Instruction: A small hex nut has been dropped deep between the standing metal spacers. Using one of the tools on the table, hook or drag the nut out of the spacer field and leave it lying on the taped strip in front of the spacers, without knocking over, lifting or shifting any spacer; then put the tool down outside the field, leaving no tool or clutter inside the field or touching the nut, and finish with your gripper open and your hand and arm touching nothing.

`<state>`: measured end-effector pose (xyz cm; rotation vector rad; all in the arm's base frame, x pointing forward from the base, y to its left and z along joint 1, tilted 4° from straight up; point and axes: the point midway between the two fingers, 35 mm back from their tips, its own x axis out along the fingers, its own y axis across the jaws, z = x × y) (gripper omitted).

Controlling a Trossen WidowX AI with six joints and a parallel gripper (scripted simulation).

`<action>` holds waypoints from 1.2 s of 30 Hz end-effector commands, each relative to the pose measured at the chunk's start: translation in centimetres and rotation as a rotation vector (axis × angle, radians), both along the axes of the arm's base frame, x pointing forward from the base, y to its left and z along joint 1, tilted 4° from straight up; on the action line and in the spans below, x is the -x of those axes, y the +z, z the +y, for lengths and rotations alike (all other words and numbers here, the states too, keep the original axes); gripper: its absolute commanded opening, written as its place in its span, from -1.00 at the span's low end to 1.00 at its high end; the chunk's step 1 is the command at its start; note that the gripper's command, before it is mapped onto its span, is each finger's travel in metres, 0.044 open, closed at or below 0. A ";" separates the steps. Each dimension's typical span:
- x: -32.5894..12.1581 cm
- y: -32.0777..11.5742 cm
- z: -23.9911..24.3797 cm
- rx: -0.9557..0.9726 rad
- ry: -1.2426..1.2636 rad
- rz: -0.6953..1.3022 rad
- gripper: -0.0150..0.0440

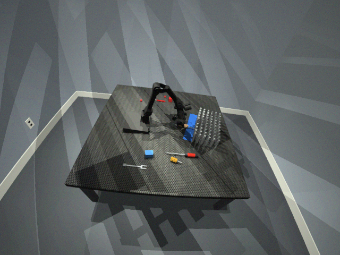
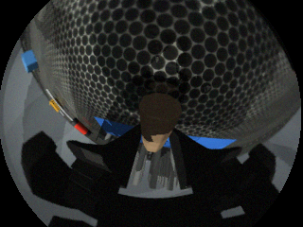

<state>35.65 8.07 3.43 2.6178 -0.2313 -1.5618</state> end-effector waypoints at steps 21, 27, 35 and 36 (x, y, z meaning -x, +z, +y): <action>1.7 -0.1 0.1 0.000 -0.003 0.000 -0.49; 2.1 -0.1 0.1 -0.001 -0.003 0.001 -0.49; 2.6 -0.2 0.2 -0.001 -0.003 0.001 -0.49; 2.7 -0.2 0.2 -0.001 -0.003 0.001 -0.49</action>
